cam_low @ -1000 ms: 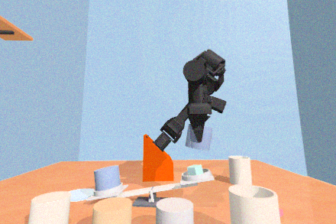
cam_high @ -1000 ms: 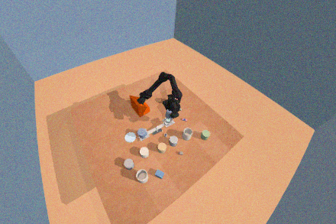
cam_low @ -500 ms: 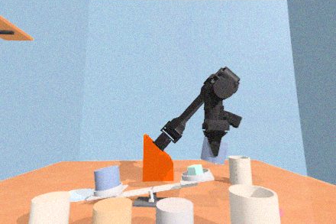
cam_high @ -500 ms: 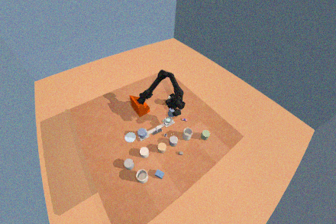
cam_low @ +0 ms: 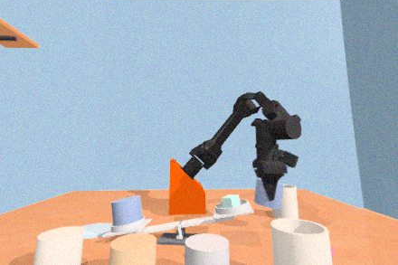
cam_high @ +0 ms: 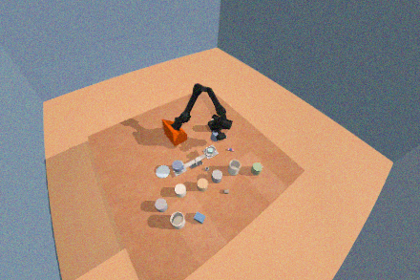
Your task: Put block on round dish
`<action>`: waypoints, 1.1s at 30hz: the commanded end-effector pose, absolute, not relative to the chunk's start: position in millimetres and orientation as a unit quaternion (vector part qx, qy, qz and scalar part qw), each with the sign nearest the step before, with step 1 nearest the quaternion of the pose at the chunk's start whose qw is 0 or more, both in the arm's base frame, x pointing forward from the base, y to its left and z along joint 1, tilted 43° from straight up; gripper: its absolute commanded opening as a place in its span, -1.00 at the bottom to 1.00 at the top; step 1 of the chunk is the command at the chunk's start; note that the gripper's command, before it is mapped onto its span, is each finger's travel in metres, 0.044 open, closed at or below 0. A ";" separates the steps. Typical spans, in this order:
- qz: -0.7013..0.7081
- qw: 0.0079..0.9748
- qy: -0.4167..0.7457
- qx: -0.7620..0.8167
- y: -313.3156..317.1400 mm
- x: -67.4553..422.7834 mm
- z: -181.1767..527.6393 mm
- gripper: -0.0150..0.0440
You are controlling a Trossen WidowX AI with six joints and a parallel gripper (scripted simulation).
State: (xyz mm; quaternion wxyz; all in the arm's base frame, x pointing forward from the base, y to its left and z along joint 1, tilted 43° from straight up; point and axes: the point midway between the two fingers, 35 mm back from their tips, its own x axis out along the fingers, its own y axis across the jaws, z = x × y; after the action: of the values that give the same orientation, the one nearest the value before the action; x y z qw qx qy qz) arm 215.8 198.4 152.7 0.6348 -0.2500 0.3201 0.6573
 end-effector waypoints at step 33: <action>0.657 0.638 0.316 -0.246 241.1 204.3 114.7 -0.22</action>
State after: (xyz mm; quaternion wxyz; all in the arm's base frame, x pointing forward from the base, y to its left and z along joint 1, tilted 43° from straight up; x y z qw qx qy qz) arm 204.3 241.1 114.4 0.6389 -0.2451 0.3169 0.6567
